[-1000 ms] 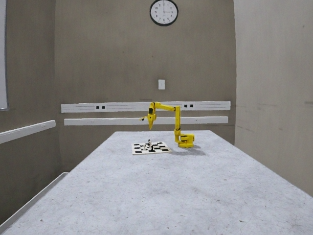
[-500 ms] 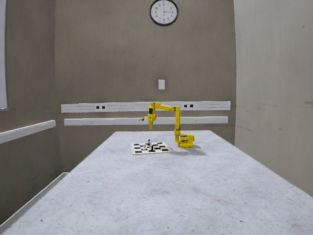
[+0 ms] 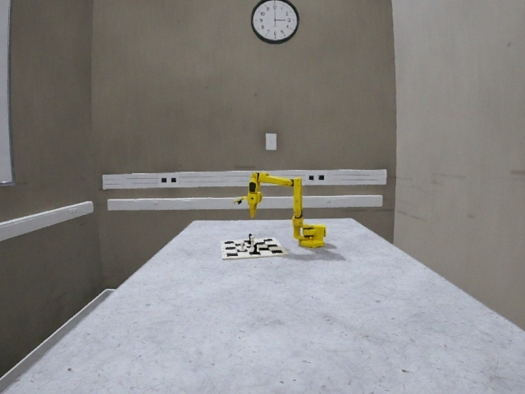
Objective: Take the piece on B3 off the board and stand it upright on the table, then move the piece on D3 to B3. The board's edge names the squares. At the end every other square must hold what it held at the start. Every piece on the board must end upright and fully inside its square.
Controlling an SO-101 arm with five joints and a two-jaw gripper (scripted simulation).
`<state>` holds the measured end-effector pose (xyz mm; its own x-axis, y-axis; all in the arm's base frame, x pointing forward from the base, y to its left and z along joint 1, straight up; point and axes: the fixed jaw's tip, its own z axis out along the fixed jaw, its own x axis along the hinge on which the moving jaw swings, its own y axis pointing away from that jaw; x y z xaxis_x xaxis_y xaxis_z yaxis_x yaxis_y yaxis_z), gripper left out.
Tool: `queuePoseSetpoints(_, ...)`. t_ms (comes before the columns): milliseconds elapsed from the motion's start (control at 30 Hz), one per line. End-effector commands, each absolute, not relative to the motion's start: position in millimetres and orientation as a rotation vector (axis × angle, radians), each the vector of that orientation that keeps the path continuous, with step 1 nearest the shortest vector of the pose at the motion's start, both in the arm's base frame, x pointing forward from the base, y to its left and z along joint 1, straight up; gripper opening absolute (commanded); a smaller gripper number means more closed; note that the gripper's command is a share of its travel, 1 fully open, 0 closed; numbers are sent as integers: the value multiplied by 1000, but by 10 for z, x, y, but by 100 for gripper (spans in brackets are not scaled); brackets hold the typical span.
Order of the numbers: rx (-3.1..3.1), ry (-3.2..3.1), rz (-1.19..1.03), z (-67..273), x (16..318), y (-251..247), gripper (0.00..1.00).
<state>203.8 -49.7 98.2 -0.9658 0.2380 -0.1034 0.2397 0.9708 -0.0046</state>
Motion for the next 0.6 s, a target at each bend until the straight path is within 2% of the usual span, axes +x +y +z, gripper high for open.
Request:
queuePoseSetpoints(0,385,3053,-16,922,2024,-518,0)
queuePoseSetpoints(567,389,3092,-6,446,2037,-522,0)
